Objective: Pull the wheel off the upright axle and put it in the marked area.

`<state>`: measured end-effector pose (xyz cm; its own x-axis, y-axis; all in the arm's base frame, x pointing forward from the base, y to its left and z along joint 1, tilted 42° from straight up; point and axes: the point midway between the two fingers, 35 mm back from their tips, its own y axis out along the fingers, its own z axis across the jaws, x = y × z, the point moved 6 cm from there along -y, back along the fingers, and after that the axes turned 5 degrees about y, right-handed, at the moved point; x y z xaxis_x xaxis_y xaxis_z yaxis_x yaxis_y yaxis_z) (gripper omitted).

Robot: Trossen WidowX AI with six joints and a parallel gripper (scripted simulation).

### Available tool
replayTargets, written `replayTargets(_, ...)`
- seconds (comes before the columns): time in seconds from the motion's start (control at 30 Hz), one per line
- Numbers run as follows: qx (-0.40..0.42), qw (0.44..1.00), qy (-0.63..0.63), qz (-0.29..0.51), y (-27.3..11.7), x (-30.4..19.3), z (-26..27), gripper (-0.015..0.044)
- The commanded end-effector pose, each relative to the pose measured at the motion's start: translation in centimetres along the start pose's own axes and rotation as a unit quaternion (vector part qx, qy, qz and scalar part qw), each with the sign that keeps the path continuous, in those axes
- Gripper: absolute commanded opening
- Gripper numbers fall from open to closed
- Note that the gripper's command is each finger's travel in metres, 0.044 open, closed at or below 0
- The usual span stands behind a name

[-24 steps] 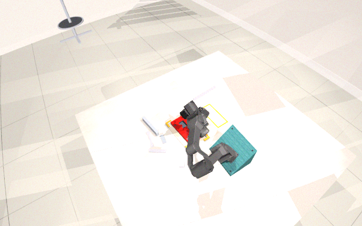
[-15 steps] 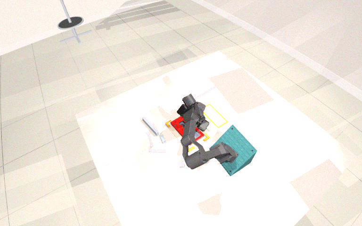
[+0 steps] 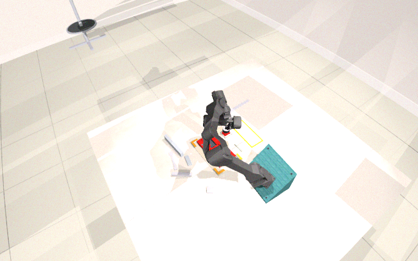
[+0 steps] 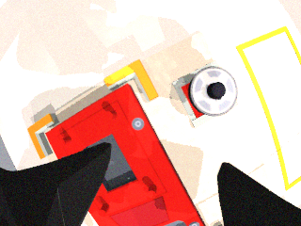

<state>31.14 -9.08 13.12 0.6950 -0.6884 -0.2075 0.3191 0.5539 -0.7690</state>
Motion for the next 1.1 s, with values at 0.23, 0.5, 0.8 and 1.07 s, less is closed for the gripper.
replayTargets(0.23, -0.019, 0.979, -0.189, 0.074, -0.1, 4.8, -0.6, 0.0300)
replayTargets(0.5, -0.004, 0.944, -0.305, 0.129, 0.3, 7.4, -1.4, 0.0300)
replayTargets(0.8, -0.004, 0.944, -0.305, 0.129, 1.5, 7.2, -1.5, 0.0300)
replayTargets(1.07, -0.003, 0.944, -0.305, 0.129, 5.1, 6.3, -1.9, 0.0300)
